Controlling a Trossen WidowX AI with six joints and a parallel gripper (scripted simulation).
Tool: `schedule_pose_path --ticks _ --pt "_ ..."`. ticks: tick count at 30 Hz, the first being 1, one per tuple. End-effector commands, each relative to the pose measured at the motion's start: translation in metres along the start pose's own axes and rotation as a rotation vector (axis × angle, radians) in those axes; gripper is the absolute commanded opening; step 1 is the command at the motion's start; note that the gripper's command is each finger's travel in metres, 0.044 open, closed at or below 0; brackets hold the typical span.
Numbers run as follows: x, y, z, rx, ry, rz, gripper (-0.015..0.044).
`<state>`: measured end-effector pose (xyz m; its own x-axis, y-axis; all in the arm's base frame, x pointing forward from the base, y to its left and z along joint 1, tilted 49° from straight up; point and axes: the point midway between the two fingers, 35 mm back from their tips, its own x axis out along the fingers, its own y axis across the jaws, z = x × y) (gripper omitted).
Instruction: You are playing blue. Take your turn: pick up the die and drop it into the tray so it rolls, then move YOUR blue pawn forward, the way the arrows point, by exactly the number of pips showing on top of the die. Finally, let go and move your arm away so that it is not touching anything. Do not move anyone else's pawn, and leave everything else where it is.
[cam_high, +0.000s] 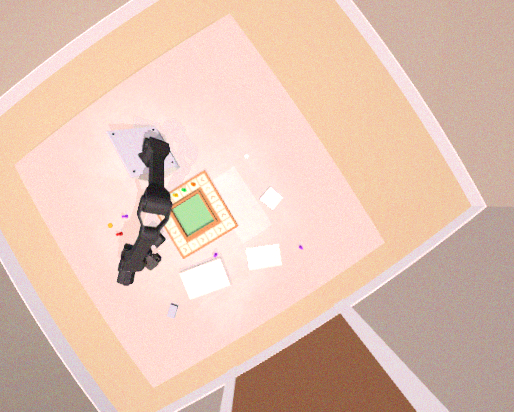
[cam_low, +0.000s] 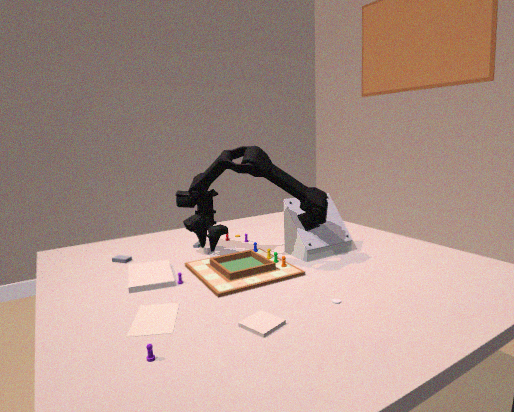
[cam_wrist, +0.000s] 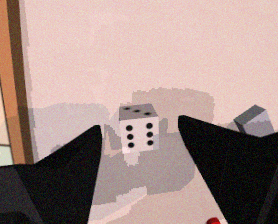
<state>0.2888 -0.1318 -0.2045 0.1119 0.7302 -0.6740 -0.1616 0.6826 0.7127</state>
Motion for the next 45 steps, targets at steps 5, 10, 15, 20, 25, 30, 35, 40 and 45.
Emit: schedule_pose_path --ticks 5,10,15,20,25,30,35,40,45 --pt "0.006 0.001 -0.001 0.009 0.0 0.008 0.017" --pt "0.006 0.001 -0.001 0.009 0.0 0.008 0.0097" --pt "0.006 0.001 -0.001 0.009 0.0 0.008 0.0045" --pt "-0.019 -0.001 0.002 0.009 0.0 0.004 0.0" --pt "-0.058 -0.002 0.005 0.01 0.001 0.001 0.0" --pt "-0.098 0.0 0.004 0.01 0.002 0.002 0.0" --pt "-0.117 0.003 0.003 0.01 0.002 0.003 0.0" --pt "-0.117 0.011 0.008 0.08 0.003 0.001 0.0" --pt "-0.117 0.028 0.016 0.222 0.003 -0.003 0.0"
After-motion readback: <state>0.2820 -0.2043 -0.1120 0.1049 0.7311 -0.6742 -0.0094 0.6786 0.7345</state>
